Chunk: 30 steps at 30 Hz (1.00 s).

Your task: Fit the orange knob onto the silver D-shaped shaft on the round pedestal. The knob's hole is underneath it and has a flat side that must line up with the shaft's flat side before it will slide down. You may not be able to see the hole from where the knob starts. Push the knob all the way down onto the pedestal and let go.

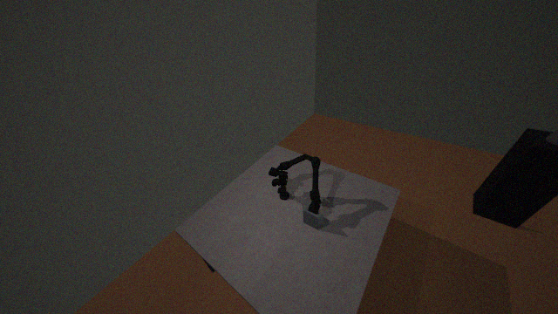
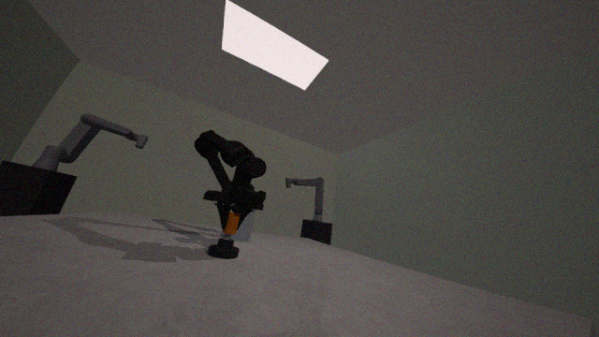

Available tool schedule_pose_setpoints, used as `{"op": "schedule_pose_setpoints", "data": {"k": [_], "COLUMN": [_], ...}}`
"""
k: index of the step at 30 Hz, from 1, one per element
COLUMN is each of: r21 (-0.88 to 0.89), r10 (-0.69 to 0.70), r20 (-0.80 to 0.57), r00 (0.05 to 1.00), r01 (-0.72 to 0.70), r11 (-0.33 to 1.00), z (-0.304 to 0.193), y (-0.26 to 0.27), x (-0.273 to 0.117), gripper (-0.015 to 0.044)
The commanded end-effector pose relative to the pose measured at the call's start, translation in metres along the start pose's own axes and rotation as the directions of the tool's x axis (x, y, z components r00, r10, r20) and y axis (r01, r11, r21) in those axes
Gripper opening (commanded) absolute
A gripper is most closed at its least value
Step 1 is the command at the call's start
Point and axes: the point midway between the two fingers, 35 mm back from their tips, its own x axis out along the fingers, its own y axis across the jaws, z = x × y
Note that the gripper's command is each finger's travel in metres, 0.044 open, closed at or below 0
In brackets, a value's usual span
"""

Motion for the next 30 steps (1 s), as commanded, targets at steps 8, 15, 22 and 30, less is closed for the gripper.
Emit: {"op": "schedule_pose_setpoints", "data": {"k": [8,15,22,30], "r21": [0.003,0.003,0.003,0.006], "r10": [-0.003,-0.003,-0.004,-0.004], "r20": [-0.001,-0.001,-0.001,-0.001], "r00": [1.0,1.0,1.0,1.0], "r01": [0.003,0.003,0.004,0.004], "r11": [1.0,1.0,1.0,1.0], "z": [0.0,0.0,0.0,0.0], "y": [-0.004,-0.003,-0.003,-0.002], "x": [0.001,0.003,0.005,0.013], "gripper": [0.0,0.0,0.0,0.0]}}
